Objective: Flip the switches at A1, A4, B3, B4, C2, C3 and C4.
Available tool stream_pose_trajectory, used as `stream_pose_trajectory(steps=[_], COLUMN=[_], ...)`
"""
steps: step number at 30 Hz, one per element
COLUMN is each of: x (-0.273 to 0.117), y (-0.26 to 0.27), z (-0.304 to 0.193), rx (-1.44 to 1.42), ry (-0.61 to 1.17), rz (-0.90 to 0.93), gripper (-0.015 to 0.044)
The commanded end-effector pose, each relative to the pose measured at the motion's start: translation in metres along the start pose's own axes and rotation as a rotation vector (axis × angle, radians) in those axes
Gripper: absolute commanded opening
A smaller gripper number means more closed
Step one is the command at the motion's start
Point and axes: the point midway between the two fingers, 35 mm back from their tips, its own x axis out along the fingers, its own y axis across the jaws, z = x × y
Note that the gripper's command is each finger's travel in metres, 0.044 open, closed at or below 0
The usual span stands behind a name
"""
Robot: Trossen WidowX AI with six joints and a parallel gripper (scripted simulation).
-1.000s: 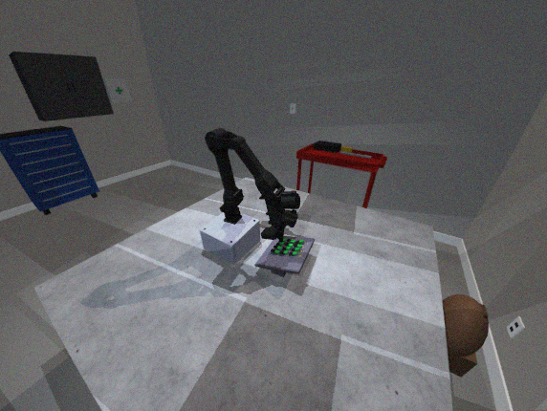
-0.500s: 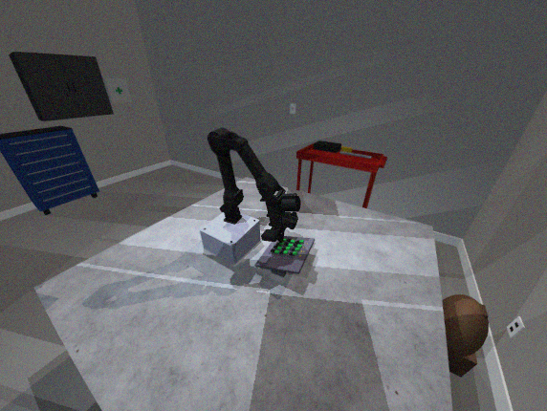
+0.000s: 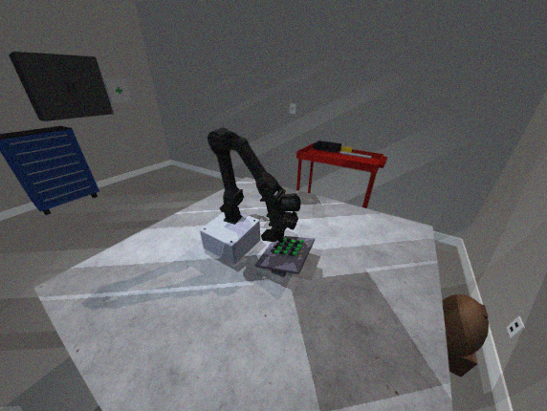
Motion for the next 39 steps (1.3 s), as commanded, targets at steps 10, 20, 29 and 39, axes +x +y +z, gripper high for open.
stream_pose_trajectory(steps=[10,20,29,39], x=[0.0019,0.0032,0.0044,0.0057], y=[0.0,0.0,0.0,-0.0001], z=[0.0002,0.0002,0.0002,0.0003], rx=[-0.005,-0.005,-0.005,-0.005], ry=[-0.001,-0.001,-0.001,-0.001], rz=[0.0,0.0,0.0,0.0], gripper=[0.0,0.0,0.0,0.0])
